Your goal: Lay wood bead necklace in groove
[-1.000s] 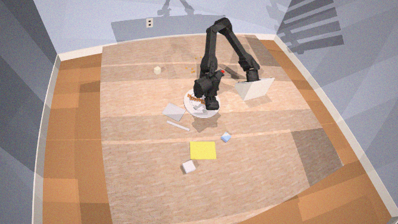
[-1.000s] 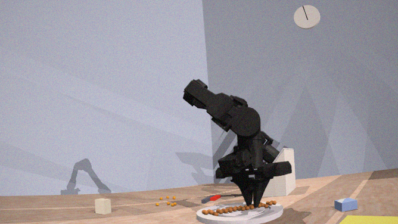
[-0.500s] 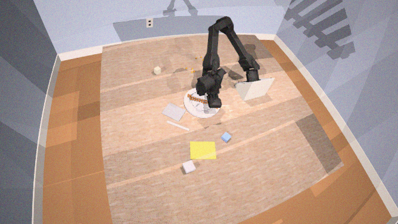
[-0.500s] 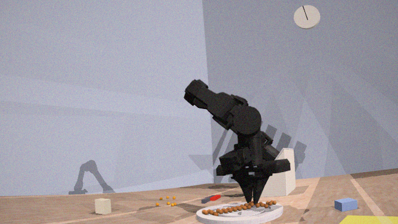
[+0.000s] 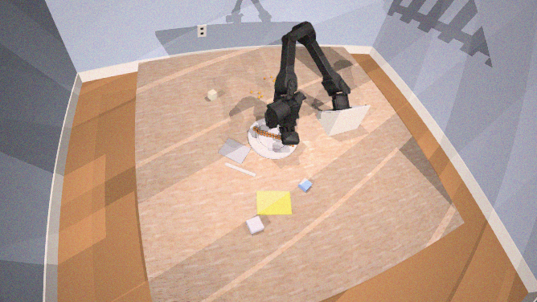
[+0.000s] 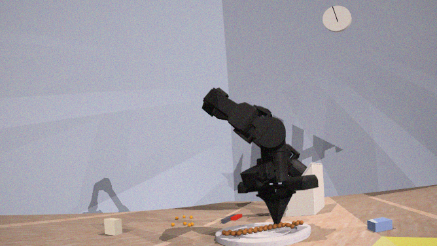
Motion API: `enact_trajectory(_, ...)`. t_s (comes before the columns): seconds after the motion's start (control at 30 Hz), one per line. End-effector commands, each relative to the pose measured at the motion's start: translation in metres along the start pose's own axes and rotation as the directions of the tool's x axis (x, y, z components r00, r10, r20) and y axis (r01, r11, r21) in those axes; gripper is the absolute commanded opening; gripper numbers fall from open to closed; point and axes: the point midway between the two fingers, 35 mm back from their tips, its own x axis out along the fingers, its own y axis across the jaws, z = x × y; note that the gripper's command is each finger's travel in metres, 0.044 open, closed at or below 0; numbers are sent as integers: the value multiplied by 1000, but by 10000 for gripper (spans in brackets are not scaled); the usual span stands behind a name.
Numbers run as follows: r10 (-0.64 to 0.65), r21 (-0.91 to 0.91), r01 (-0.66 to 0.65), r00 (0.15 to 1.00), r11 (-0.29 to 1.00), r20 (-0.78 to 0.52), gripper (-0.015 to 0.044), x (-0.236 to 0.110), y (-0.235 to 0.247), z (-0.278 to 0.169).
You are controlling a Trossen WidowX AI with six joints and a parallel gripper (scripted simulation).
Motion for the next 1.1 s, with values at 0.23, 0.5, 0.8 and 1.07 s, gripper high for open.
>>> enact_trajectory(0.23,0,0,0,1000,1000,0,236,0,0,0)
enact_trajectory(0.5,-3,-4,3,1000,1000,-5,440,-1,-1,-1)
enact_trajectory(0.8,-5,-3,5,1000,1000,-7,440,-1,-1,-1)
enact_trajectory(1.07,-5,-3,5,1000,1000,-7,440,-1,-1,-1)
